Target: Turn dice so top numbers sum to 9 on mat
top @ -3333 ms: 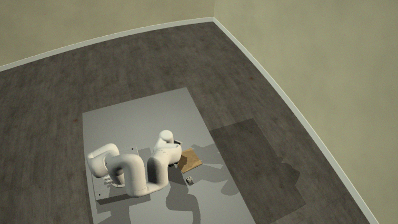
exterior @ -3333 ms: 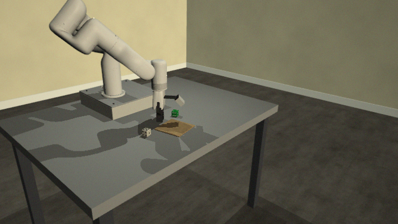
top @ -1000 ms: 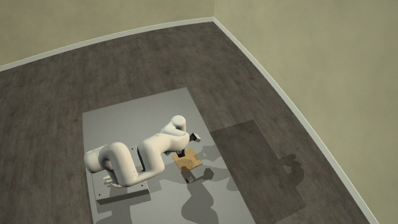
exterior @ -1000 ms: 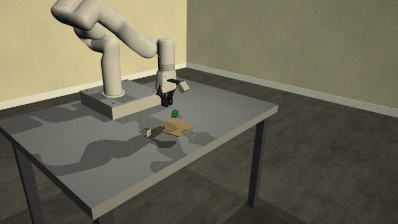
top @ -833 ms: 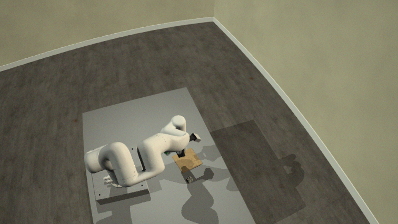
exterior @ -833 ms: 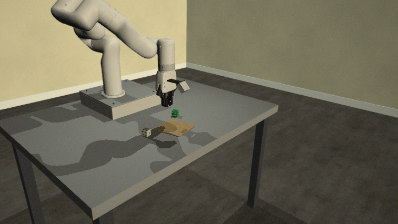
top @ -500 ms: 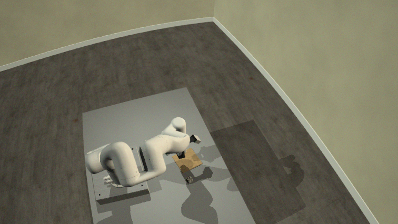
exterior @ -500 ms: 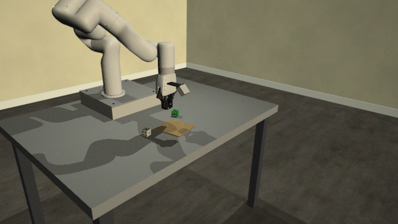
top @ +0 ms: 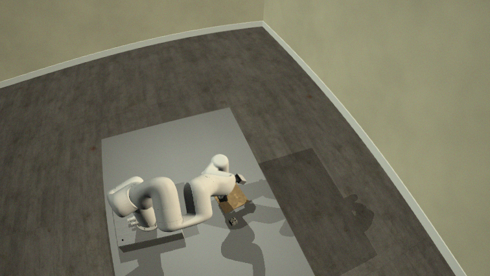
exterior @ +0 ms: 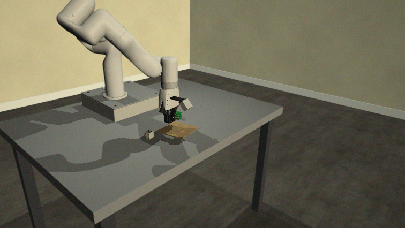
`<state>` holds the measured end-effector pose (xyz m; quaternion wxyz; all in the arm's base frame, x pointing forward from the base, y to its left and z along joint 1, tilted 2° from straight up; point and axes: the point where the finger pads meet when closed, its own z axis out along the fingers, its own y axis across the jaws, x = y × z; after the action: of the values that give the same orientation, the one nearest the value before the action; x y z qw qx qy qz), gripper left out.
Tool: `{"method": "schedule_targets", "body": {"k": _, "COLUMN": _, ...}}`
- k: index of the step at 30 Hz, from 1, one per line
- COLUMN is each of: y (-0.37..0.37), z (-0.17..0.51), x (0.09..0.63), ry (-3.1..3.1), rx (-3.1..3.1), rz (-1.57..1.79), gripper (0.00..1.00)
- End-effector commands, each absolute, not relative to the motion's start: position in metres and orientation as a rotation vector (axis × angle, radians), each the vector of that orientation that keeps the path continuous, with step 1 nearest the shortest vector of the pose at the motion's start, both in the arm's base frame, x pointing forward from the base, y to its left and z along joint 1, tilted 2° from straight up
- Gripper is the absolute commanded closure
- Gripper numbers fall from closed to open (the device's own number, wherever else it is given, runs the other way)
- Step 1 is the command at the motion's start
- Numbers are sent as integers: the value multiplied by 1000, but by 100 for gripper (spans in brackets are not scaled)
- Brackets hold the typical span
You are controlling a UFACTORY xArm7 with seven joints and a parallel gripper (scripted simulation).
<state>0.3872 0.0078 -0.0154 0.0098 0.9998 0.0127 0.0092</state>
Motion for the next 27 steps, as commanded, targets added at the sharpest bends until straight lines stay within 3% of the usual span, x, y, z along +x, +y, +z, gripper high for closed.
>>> {"method": "schedule_targets", "body": {"k": 1, "y": 8, "z": -25, "x": 392, "ry": 37, "rx": 3120, "rz": 41, "gripper": 73}}
{"method": "schedule_targets", "body": {"k": 27, "y": 8, "z": -36, "x": 392, "ry": 37, "rx": 3120, "rz": 41, "gripper": 73}}
